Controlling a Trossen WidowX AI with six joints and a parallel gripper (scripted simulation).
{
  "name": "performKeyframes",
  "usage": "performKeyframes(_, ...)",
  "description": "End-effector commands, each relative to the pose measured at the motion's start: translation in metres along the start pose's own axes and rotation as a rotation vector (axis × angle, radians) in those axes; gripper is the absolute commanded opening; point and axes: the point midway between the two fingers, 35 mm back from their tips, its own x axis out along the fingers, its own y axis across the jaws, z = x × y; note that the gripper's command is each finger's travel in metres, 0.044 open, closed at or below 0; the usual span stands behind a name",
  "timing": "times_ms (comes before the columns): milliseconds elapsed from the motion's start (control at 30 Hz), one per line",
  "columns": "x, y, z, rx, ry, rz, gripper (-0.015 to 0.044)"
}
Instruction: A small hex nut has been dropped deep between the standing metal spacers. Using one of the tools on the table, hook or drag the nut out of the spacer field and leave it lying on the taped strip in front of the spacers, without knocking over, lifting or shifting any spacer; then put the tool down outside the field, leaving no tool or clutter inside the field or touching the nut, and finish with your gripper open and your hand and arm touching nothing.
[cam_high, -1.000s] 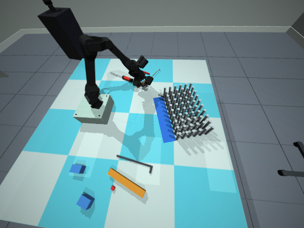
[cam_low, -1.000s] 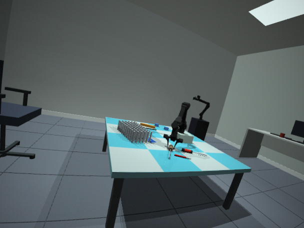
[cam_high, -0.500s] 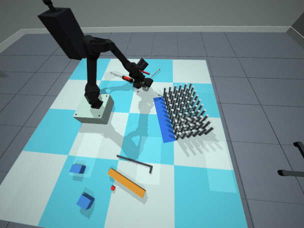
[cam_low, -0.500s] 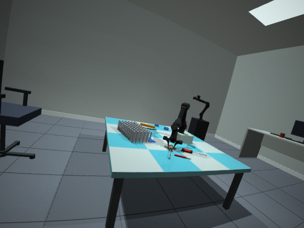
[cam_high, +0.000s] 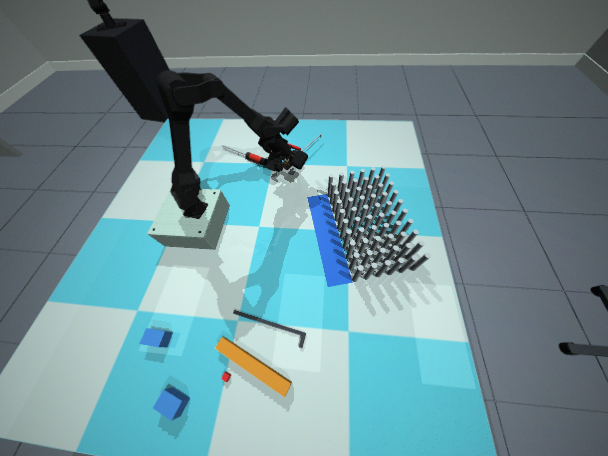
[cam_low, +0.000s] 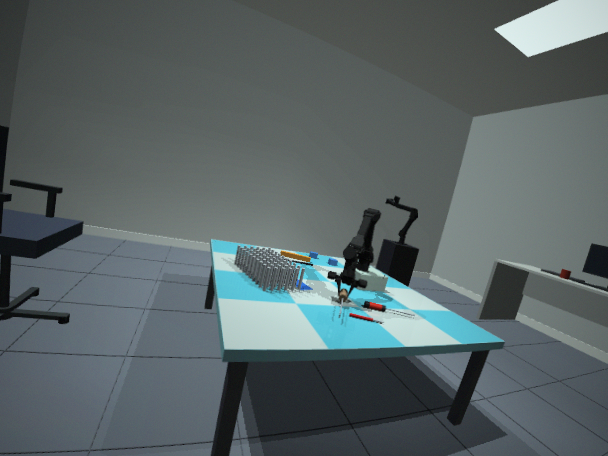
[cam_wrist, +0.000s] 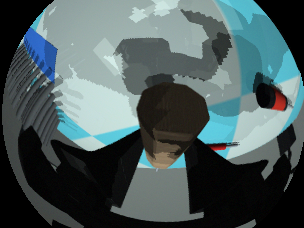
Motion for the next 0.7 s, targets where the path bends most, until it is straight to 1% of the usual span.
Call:
performKeyframes(0, -0.027, 0.002, -0.024, -0.001, 0.026, 0.004, 0.0000)
performKeyframes(400, -0.120, -0.001, -0.061, -0.003, 0.025, 0.006, 0.0000)
performKeyframes(567, -0.126, 0.000, -0.062, -0.002, 0.025, 0.007, 0.0000)
performKeyframes(667, -0.132, 0.014, -0.054, 0.024, 0.023, 0.022, 0.0000)
